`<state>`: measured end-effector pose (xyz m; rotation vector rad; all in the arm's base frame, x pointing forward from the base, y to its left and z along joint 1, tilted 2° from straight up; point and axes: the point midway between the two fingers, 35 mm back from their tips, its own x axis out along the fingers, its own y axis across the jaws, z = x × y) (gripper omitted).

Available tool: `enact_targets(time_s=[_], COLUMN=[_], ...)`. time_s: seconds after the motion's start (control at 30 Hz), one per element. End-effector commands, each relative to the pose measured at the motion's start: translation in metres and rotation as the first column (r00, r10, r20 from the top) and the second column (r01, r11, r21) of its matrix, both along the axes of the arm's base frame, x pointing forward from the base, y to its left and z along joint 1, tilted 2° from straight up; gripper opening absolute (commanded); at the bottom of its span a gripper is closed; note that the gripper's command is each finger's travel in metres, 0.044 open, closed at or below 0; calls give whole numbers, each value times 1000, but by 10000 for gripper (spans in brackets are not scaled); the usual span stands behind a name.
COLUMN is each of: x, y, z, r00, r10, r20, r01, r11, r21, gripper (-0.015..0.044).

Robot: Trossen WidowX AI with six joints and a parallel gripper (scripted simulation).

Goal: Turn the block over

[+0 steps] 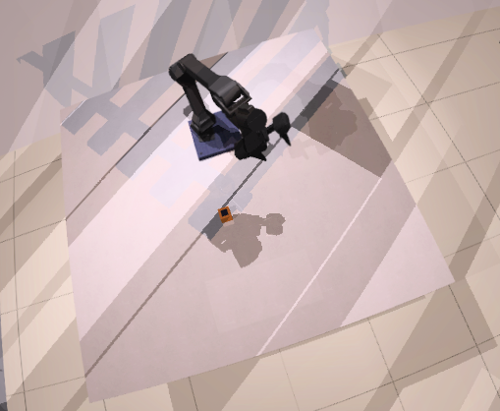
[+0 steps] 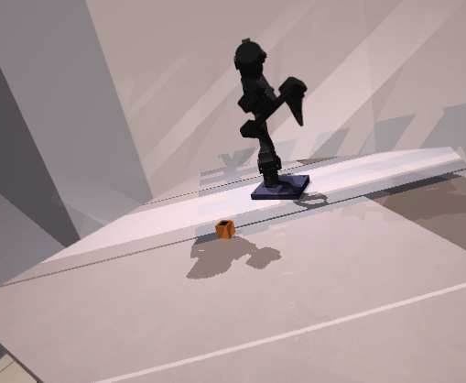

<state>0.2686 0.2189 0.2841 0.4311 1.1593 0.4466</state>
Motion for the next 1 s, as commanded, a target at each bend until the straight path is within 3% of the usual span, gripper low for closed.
enact_targets(time_s=[0.0,0.2,0.37,0.63,0.77,0.97], x=[42,81,90,89,91,91], y=[-43,-123,-187,-189,-189,-189], z=[-41,-102,-144,-147,-178,-184], r00=[1000,993,966,965,965,965], r10=[-19,2,31,32,32,32], r20=[-12,-119,-255,-261,-261,-261], r01=[16,-53,-168,-173,-173,-173], r11=[982,899,826,823,823,823], r21=[-191,-435,-538,-541,-541,-541], gripper=[440,440,440,440,440,440])
